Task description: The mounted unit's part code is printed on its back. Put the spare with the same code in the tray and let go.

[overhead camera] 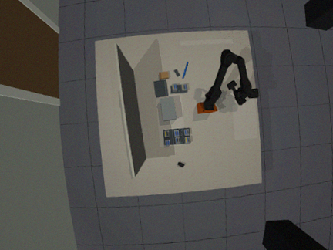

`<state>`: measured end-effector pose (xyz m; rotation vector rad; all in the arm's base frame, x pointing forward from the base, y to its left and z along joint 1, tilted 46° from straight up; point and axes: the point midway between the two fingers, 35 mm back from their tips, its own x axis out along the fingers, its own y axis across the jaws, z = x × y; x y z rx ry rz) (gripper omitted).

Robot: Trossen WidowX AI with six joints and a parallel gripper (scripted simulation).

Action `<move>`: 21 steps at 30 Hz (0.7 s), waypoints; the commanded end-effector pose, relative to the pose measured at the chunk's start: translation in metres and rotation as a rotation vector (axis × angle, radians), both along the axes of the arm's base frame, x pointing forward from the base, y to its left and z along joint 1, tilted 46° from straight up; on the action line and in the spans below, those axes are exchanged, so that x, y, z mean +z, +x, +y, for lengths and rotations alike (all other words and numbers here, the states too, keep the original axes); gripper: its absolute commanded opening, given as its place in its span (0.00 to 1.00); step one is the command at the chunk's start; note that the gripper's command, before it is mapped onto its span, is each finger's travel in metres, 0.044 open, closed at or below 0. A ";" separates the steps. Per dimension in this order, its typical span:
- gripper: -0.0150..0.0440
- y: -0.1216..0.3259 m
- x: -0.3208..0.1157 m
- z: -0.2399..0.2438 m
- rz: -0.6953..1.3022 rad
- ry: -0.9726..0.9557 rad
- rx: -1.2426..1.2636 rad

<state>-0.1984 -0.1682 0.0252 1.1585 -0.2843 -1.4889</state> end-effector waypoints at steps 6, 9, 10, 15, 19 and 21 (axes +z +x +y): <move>1.00 0.000 0.000 0.000 0.000 0.000 0.000; 1.00 -0.001 -0.002 0.001 0.013 0.010 0.001; 1.00 -0.002 -0.004 0.001 0.024 0.017 0.002; 1.00 -0.003 -0.013 -0.003 0.064 0.071 0.036; 1.00 -0.004 -0.011 -0.016 0.065 0.113 0.064; 1.00 -0.010 -0.008 -0.023 0.074 0.133 0.055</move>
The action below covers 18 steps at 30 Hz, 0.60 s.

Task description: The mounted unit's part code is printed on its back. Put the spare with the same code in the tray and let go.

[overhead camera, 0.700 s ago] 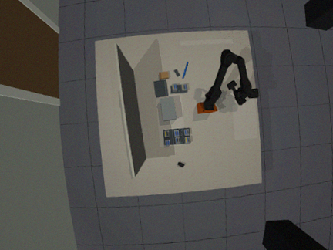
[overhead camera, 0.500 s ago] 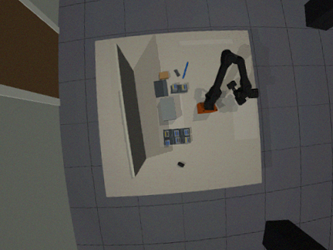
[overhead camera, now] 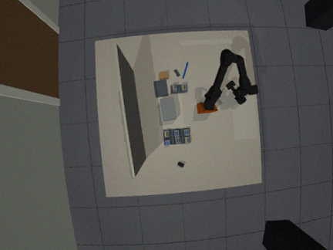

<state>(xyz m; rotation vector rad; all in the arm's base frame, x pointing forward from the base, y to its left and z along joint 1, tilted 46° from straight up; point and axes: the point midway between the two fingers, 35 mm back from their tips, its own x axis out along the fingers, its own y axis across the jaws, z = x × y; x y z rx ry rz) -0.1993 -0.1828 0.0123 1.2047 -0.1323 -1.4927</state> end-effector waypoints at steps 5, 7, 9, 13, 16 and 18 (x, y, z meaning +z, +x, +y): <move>1.00 -0.023 0.017 -0.027 0.053 0.058 -0.036; 1.00 -0.028 0.023 -0.035 0.065 0.068 -0.052; 1.00 -0.033 0.029 -0.043 0.076 0.075 -0.069; 1.00 -0.040 0.044 -0.060 0.100 0.079 -0.106; 1.00 -0.041 0.060 -0.077 0.125 0.066 -0.120; 1.00 -0.040 0.074 -0.090 0.145 0.050 -0.127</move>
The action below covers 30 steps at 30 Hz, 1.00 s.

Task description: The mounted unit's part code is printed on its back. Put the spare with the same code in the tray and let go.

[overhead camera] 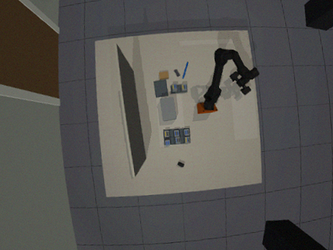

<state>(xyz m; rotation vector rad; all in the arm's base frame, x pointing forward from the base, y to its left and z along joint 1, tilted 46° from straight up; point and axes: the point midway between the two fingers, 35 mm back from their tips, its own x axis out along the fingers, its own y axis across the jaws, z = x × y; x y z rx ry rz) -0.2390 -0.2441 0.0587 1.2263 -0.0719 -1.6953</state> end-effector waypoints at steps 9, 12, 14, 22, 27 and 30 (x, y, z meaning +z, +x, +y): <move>1.00 0.027 0.102 -0.087 0.125 -0.177 0.001; 1.00 0.048 0.127 -0.106 0.136 -0.226 0.016; 1.00 0.066 0.142 -0.119 0.140 -0.254 0.041; 1.00 0.163 0.207 -0.156 0.121 -0.394 0.161; 1.00 0.241 0.245 -0.162 0.082 -0.474 0.273; 1.00 0.270 0.254 -0.161 0.073 -0.483 0.322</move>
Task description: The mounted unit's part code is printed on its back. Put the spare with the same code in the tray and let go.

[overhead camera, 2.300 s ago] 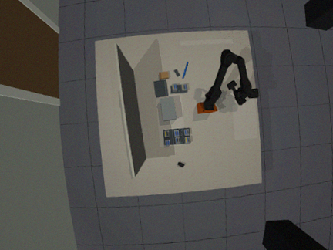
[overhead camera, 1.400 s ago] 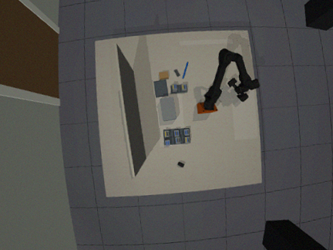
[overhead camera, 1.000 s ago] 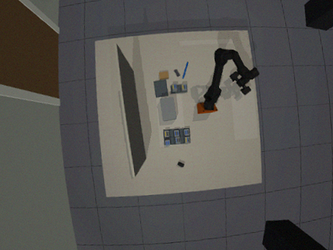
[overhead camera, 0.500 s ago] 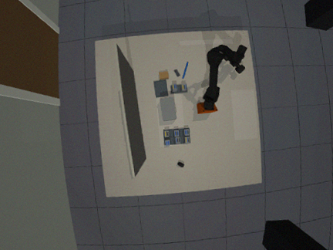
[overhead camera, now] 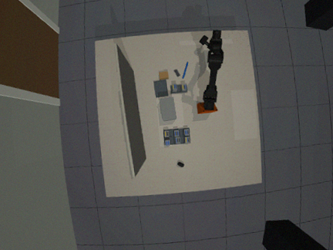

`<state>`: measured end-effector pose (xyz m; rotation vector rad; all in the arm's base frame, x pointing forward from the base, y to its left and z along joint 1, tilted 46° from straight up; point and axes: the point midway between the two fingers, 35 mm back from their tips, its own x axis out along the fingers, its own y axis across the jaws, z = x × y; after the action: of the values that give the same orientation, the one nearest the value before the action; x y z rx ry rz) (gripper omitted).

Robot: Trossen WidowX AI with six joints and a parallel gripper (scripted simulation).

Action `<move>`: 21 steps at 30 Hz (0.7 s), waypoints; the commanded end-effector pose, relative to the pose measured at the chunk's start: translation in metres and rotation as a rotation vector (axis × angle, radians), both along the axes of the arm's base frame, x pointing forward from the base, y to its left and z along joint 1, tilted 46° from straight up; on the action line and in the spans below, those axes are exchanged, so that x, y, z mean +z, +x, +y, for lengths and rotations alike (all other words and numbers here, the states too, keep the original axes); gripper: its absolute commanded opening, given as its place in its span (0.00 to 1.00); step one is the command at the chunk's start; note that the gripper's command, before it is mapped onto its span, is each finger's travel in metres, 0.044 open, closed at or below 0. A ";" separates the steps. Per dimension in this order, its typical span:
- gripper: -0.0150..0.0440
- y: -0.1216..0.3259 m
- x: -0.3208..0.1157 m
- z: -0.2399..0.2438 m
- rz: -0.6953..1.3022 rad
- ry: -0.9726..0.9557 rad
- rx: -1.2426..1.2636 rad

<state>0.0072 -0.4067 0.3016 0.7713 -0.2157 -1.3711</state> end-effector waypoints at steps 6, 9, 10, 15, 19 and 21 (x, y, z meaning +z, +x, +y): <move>1.00 0.089 0.017 0.009 0.034 0.041 0.120; 1.00 0.122 0.016 0.018 0.068 0.078 0.164; 1.00 0.134 0.014 0.021 0.080 0.093 0.181; 1.00 0.191 0.005 0.044 0.153 0.164 0.266; 1.00 0.236 -0.007 0.071 0.150 0.225 0.343; 1.00 0.260 -0.017 0.089 0.199 0.254 0.403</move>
<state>0.2397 -0.3371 0.2946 0.8258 0.1937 -1.1313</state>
